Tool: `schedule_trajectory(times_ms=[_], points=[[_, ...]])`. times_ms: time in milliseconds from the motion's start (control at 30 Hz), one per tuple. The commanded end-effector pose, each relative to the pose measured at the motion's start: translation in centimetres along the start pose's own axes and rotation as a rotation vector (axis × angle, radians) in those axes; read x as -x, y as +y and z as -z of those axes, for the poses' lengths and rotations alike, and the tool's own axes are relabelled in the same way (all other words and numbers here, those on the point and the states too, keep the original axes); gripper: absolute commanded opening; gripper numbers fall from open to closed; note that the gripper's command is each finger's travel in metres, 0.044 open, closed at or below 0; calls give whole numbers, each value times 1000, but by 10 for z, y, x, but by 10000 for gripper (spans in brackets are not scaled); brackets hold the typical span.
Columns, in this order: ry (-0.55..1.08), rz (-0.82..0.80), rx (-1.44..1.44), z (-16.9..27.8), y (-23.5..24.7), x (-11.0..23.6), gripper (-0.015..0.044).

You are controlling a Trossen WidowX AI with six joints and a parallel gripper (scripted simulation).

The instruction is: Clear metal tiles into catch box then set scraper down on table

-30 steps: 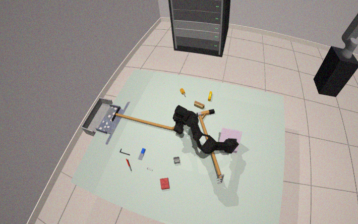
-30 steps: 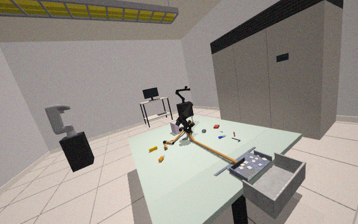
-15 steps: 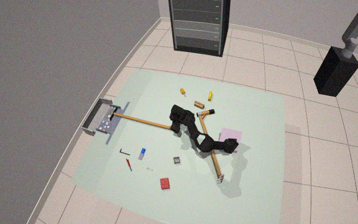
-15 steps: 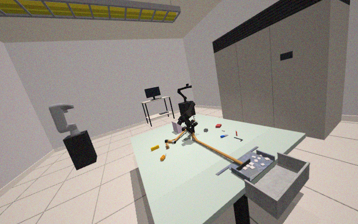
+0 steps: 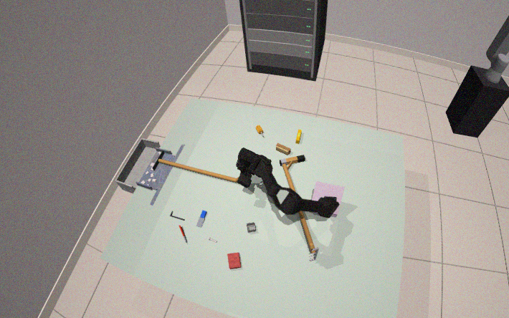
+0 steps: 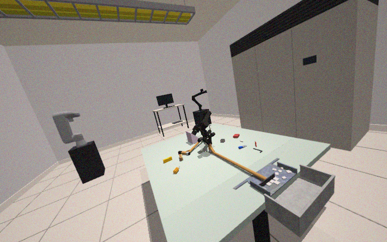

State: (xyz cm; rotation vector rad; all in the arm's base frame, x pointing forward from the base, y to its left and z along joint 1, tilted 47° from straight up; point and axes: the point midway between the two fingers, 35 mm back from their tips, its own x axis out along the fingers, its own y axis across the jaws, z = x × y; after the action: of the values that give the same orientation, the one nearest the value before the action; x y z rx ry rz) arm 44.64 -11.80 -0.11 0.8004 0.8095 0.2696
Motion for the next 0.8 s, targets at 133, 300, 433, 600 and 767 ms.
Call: schedule_trajectory(times_ms=[133,300,433,600,767], points=[[-13,5,1,-16,-1,-5,0],[-13,4,2,-22,-1,-10,0],[-14,4,2,-27,0,-14,0],[-14,4,2,-34,0,-19,0],[-15,3,2,-39,0,-24,0]])
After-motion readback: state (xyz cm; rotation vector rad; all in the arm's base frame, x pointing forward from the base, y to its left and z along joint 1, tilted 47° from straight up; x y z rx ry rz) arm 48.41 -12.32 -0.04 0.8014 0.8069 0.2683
